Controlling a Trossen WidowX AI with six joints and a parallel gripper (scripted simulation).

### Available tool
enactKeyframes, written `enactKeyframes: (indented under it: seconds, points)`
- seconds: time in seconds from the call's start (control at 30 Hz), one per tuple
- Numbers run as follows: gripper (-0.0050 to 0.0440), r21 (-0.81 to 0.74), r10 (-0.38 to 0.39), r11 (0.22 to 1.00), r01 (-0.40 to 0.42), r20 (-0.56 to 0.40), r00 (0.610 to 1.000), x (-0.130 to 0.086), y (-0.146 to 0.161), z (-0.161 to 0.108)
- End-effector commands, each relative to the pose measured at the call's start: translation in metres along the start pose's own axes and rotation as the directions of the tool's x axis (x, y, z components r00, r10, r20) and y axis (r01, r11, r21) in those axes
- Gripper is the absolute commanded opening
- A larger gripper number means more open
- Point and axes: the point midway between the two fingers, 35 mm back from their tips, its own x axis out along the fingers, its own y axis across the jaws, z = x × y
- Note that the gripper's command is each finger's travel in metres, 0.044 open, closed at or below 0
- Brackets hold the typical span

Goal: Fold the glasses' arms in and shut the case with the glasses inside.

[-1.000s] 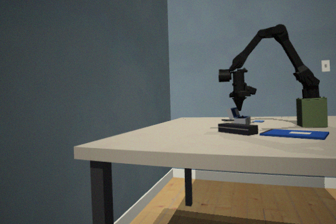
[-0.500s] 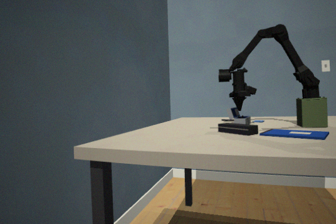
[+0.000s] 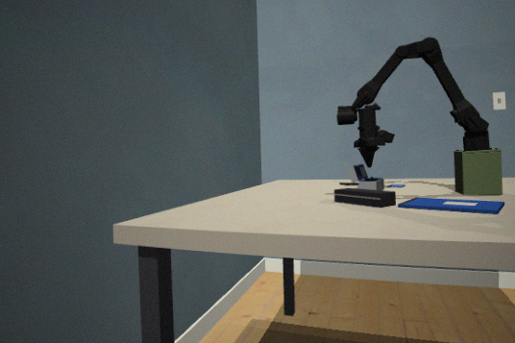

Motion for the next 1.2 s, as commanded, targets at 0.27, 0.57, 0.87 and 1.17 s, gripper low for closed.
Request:
enactKeyframes:
  seconds: [0.27, 0.57, 0.87, 1.17]
  points:
    - [0.0, -0.009, 0.001, 1.0, -0.001, -0.009, 1.0, -0.052, 0.005, 0.003]
    - [0.0, -0.061, 0.001, 0.998, -0.001, -0.009, 1.0, -0.055, 0.005, 0.003]
    - [0.0, -0.299, 0.001, 0.954, -0.003, -0.009, 1.0, -0.056, 0.006, 0.004]
    - [0.0, -0.578, 0.001, 0.816, -0.006, -0.009, 1.0, -0.057, 0.006, 0.004]
